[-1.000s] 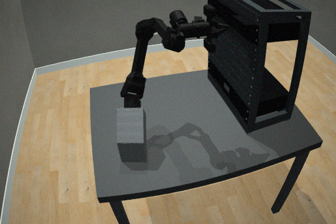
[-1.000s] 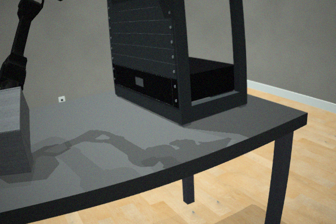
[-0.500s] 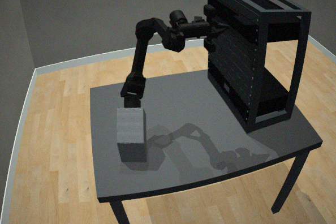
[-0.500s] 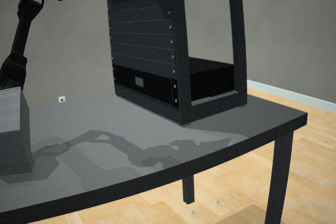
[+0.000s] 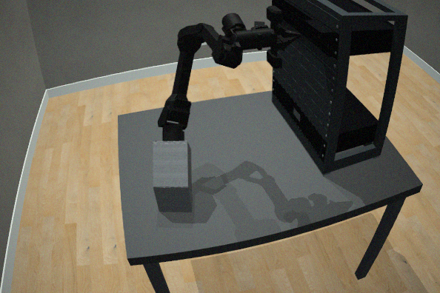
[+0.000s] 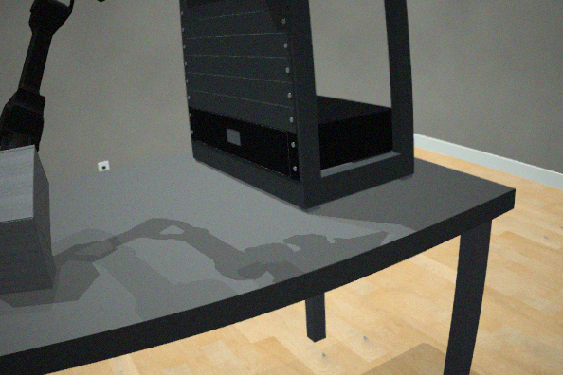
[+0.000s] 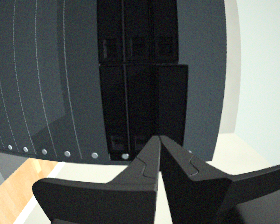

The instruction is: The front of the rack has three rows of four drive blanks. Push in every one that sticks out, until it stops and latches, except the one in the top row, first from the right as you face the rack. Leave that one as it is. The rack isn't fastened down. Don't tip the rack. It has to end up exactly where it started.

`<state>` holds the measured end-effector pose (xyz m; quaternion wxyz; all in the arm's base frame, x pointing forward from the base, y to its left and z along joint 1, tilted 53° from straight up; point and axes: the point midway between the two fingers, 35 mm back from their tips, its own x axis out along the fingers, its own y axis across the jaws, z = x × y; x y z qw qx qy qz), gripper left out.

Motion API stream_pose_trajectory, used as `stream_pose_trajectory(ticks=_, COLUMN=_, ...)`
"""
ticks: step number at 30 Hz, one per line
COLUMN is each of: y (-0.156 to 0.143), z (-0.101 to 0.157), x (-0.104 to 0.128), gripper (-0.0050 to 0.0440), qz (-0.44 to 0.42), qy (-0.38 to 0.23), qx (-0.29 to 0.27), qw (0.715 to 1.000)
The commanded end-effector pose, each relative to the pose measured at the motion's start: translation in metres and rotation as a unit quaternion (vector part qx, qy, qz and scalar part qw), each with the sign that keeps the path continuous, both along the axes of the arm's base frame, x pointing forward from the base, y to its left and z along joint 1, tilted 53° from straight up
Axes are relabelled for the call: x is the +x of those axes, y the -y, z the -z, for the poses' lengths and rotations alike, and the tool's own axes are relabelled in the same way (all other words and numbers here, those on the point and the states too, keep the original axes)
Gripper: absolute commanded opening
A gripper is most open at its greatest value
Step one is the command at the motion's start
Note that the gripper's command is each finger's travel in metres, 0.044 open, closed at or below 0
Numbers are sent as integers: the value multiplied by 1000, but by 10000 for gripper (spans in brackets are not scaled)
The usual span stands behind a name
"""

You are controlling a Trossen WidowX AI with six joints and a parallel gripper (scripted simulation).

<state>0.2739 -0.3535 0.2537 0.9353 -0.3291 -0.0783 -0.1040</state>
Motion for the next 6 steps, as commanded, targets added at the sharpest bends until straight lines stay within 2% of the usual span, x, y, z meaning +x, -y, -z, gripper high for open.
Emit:
stream_pose_trajectory(ticks=1, y=0, z=-5, x=-1, gripper=0, qz=-2, qy=3, qx=-4, qw=1000)
stream_pose_trajectory(ticks=6, y=0, z=-5, x=-1, gripper=0, qz=-2, qy=3, qx=-4, qw=1000)
